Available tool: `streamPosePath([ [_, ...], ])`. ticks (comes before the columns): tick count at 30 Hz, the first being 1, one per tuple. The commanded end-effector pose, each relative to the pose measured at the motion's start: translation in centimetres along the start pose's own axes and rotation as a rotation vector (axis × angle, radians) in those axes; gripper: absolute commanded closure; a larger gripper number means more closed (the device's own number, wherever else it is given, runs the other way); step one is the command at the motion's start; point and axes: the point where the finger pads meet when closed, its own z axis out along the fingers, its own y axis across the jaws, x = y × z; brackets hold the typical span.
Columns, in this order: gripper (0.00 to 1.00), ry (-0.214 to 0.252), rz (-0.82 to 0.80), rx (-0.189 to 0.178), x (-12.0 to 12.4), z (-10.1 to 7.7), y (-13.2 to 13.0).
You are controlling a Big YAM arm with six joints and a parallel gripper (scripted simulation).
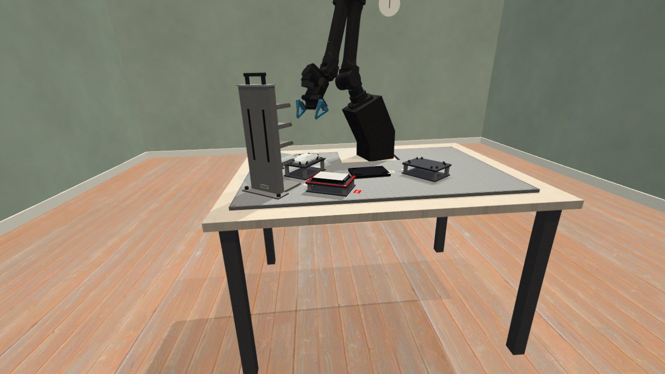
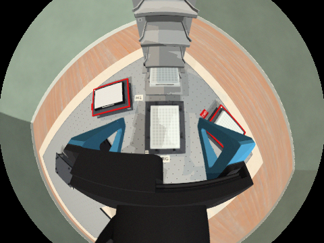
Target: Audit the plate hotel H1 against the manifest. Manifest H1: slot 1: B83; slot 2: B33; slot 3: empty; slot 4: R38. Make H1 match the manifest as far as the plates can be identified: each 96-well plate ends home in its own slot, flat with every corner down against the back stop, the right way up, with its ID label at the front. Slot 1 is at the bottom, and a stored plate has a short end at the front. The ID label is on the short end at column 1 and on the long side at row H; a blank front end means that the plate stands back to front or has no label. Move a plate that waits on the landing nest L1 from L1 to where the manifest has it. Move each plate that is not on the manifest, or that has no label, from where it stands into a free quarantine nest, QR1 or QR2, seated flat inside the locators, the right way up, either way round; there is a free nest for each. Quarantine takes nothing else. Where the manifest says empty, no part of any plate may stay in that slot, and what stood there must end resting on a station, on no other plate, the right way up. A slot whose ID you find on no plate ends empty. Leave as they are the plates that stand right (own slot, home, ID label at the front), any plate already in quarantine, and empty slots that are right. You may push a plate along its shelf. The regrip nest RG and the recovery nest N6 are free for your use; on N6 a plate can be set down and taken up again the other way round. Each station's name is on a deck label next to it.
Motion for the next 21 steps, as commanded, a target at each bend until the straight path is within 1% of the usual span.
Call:
streamPosePath([
  [1,0.0,-0.014,-0.027,0.018,-1.6,0.4,-1.8],
  [3,0.0,-0.012,-0.026,0.017,-1.5,0.4,-1.9],
  [4,0.0,-0.007,-0.026,0.016,-0.1,0.4,-1.4],
  [5,0.0,0.001,-0.024,0.013,0.6,0.5,-1.3],
  [7,0.0,0.0,-0.026,0.008,1.1,1.0,-1.1],
  [10,0.0,0.003,-0.024,0.013,1.9,1.6,-1.2],
  [13,0.0,-0.004,-0.026,0.015,2.3,2.5,-1.4],
  [15,0.0,-0.004,-0.026,0.015,2.3,2.5,-1.4],
  [16,0.0,-0.003,-0.027,0.011,2.6,2.7,-1.3],
  [21,0.0,-0.009,-0.027,0.018,3.5,4.0,-1.6],
])
